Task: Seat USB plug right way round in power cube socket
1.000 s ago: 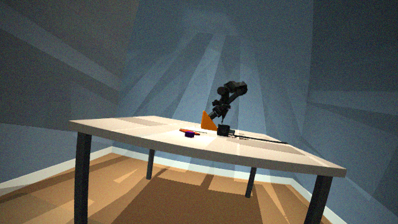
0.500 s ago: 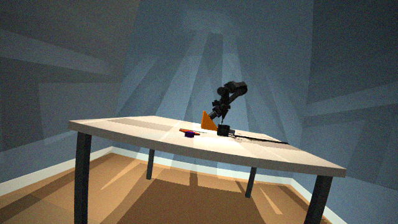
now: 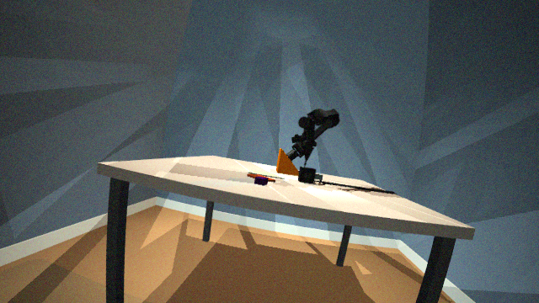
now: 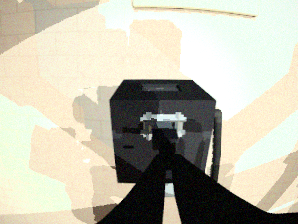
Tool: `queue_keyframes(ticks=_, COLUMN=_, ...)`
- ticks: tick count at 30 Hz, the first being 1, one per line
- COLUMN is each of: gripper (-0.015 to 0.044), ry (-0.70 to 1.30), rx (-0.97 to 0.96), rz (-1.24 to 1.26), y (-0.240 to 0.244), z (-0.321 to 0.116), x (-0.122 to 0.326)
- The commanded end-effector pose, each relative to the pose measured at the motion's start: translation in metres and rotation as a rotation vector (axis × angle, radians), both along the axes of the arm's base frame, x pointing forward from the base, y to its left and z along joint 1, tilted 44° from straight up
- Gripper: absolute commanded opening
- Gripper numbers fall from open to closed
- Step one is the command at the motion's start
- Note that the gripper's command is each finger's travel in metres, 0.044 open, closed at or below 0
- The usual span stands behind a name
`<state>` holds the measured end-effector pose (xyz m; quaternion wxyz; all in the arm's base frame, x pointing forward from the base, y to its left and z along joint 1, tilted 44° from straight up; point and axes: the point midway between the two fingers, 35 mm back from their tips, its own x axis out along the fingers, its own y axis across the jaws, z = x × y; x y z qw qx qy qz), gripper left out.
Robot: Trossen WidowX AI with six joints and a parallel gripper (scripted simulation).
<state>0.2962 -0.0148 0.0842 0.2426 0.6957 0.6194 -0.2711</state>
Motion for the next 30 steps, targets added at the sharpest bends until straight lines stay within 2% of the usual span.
queue_keyframes(ticks=1, gripper=0.0, ry=0.004, rx=0.005, rz=-0.005, y=0.001, z=-0.0006, x=-0.0001)
queue_keyframes(ticks=30, gripper=0.0, ry=0.004, rx=0.005, rz=-0.005, y=0.0034, z=-0.0031, x=0.0002)
